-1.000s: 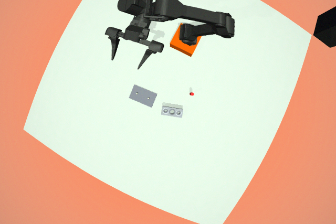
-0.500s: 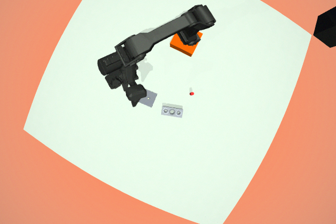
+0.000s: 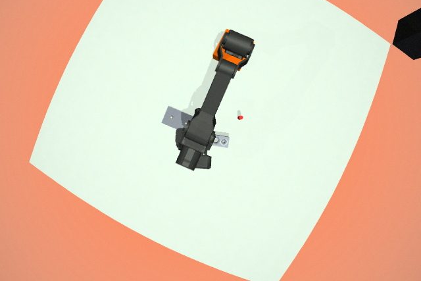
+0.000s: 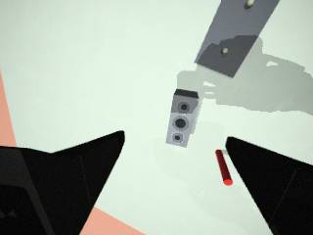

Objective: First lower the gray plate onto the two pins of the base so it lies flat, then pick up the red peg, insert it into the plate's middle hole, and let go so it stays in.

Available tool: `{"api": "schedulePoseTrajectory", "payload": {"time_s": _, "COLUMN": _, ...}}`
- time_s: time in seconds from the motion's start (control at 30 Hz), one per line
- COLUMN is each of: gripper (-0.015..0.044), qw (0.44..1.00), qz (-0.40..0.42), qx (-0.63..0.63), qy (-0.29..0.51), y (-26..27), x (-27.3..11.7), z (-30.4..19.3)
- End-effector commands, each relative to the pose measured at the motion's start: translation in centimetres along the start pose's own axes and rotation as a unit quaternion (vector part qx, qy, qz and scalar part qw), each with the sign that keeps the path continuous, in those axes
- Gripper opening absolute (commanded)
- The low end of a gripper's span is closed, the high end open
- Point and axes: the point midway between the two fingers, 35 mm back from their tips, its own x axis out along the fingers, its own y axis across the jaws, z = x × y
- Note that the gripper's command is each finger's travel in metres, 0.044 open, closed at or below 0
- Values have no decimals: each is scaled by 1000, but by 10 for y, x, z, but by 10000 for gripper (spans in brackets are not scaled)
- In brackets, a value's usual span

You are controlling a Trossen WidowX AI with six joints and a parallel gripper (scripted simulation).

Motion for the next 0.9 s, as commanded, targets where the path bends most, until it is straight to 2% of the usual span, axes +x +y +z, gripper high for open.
{"api": "schedulePoseTrajectory", "payload": {"time_s": 0.0, "gripper": 440, "qw": 995, "qz": -77, "qx": 46, "qy": -49, "y": 0, "x": 38, "z": -33}}
{"api": "schedulePoseTrajectory", "payload": {"time_s": 0.33, "gripper": 440, "qw": 994, "qz": -80, "qx": 48, "qy": -51, "y": -3, "x": 38, "z": -34}}
{"api": "schedulePoseTrajectory", "payload": {"time_s": 0.47, "gripper": 440, "qw": 994, "qz": -80, "qx": 48, "qy": -51, "y": -8, "x": 70, "z": -31}}
{"api": "schedulePoseTrajectory", "payload": {"time_s": 0.87, "gripper": 440, "qw": 994, "qz": -80, "qx": 48, "qy": -51, "y": -11, "x": 90, "z": -30}}
